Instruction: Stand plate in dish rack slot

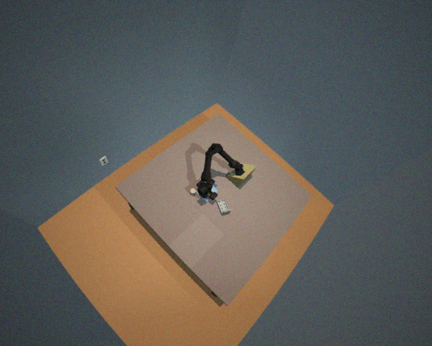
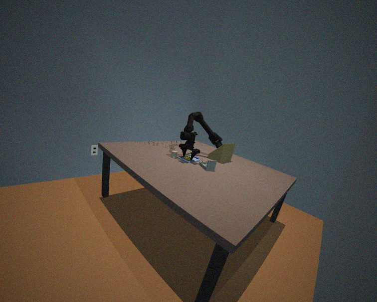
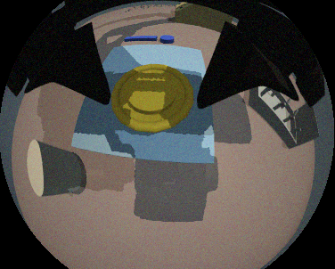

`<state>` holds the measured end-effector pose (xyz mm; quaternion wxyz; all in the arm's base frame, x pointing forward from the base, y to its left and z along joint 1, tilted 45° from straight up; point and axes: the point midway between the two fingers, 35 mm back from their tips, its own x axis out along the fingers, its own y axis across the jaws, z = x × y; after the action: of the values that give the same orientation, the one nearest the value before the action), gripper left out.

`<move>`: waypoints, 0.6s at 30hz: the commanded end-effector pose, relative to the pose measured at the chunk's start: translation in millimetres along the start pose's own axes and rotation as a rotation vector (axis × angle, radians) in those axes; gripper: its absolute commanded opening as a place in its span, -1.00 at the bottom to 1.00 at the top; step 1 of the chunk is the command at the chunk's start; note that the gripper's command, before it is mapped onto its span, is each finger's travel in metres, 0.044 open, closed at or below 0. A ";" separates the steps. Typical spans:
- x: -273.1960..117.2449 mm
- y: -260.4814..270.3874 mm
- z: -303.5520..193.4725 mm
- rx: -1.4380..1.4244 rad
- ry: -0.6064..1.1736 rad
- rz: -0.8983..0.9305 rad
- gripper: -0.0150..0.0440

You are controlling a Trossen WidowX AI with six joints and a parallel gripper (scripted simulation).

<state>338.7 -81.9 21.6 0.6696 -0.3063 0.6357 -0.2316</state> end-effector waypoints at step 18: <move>3.5 0.3 -2.9 -0.009 0.009 -0.005 0.37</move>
<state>337.2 -83.2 19.8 0.6671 -0.3077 0.6375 -0.2320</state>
